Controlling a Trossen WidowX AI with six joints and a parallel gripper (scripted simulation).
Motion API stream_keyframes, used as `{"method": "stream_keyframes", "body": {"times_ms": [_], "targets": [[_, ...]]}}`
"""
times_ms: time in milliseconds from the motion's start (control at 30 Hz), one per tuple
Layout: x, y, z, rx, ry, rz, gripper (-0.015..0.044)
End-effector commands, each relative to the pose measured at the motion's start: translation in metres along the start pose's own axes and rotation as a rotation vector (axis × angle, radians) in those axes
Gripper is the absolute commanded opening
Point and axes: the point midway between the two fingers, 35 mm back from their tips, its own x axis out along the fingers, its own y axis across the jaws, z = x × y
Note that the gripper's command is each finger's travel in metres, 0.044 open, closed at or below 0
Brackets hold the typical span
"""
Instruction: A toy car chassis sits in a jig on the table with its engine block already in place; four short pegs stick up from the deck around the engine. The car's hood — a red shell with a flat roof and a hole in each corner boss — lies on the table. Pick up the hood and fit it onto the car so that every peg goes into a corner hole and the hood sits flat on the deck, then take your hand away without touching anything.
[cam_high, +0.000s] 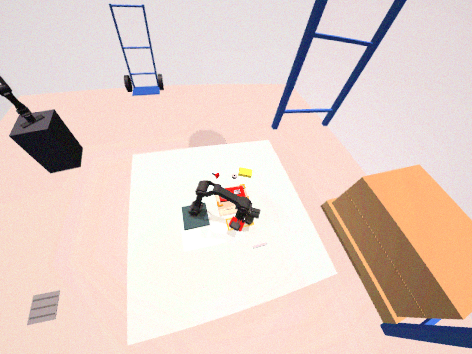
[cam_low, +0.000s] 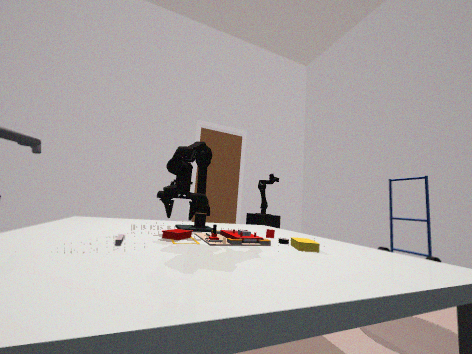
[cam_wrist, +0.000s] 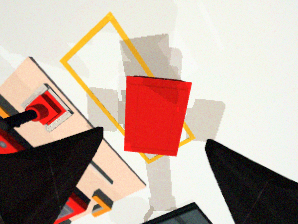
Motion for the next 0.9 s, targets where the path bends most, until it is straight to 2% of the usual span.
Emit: {"method": "stream_keyframes", "body": {"times_ms": [0,867], "targets": [[0.003,0.000,0.000,-0.005,0.001,0.003,0.0440],[0.025,0.000,-0.001,-0.005,0.001,0.003,0.0440]]}}
